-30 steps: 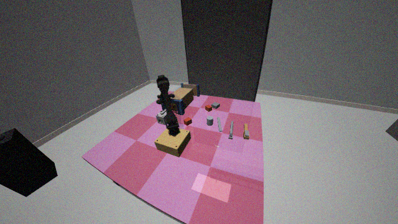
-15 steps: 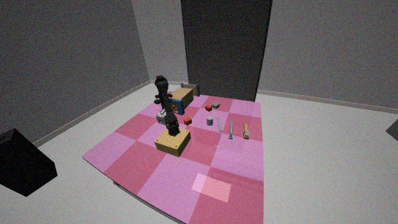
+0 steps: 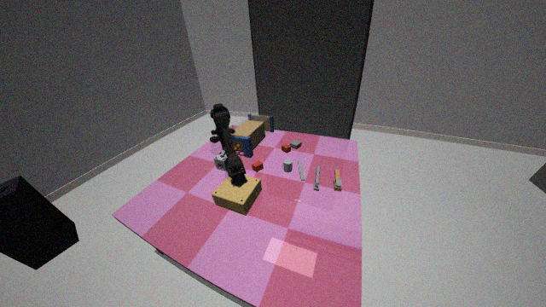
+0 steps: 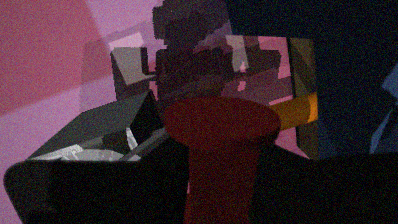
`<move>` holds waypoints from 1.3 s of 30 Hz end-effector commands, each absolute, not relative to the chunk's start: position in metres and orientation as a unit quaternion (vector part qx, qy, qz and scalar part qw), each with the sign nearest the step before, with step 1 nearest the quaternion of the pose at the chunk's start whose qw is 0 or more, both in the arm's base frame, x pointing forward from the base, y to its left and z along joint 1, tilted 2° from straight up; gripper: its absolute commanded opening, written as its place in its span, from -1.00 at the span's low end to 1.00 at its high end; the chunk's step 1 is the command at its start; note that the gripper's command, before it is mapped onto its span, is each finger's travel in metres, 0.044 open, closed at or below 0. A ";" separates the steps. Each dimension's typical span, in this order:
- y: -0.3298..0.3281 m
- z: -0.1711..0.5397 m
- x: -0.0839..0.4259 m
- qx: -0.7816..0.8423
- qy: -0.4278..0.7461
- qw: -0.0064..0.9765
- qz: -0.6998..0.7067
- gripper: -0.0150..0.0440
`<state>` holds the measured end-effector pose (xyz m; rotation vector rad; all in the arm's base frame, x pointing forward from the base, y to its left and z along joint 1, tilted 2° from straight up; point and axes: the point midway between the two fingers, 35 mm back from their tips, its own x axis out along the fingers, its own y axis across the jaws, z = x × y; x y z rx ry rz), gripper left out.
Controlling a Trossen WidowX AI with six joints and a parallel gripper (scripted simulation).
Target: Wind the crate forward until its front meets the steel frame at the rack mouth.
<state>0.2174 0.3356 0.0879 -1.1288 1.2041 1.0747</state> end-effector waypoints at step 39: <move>0.365 0.088 0.183 -0.473 0.501 0.544 0.478 -0.49</move>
